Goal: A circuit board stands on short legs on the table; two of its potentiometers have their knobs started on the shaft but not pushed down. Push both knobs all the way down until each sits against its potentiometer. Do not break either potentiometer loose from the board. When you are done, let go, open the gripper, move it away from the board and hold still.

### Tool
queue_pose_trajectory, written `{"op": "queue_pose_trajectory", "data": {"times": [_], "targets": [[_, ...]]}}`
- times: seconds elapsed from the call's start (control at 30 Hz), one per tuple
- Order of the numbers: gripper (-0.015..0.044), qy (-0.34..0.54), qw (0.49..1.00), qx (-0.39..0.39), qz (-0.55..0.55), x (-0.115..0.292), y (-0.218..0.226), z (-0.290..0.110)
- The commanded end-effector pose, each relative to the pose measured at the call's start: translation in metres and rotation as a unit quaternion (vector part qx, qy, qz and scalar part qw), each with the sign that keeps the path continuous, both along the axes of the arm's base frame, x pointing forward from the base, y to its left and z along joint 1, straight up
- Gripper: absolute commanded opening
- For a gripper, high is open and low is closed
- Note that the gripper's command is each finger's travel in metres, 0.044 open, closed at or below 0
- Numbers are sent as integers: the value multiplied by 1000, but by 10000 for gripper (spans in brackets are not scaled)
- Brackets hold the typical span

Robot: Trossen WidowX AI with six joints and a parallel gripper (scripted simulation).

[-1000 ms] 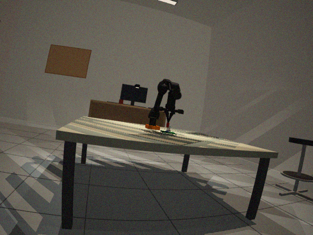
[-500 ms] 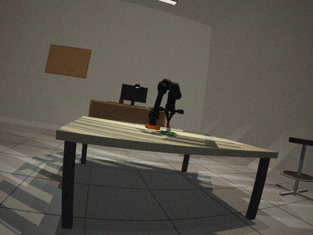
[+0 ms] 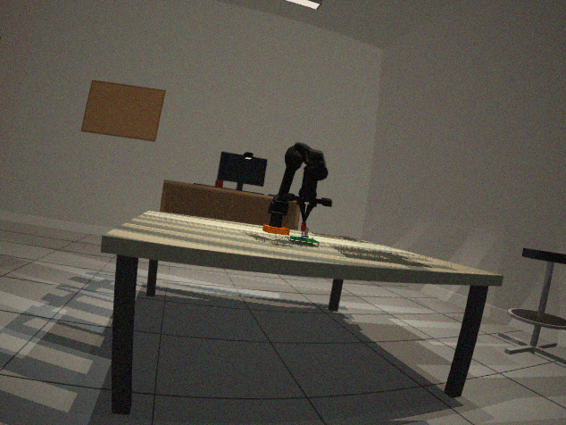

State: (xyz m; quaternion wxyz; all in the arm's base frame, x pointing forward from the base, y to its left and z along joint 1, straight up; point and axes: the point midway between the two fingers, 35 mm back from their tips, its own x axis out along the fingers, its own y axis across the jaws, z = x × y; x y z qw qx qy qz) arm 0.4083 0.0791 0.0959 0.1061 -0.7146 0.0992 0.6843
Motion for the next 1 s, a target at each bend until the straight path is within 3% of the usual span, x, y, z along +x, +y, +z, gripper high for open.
{"op": "queue_pose_trajectory", "data": {"times": [0.0, 0.97], "targets": [[0, 5, 1000, 0, 3, 1, 1, -12], [0, 5, 1000, 0, 3, 1, 1, -25]]}}
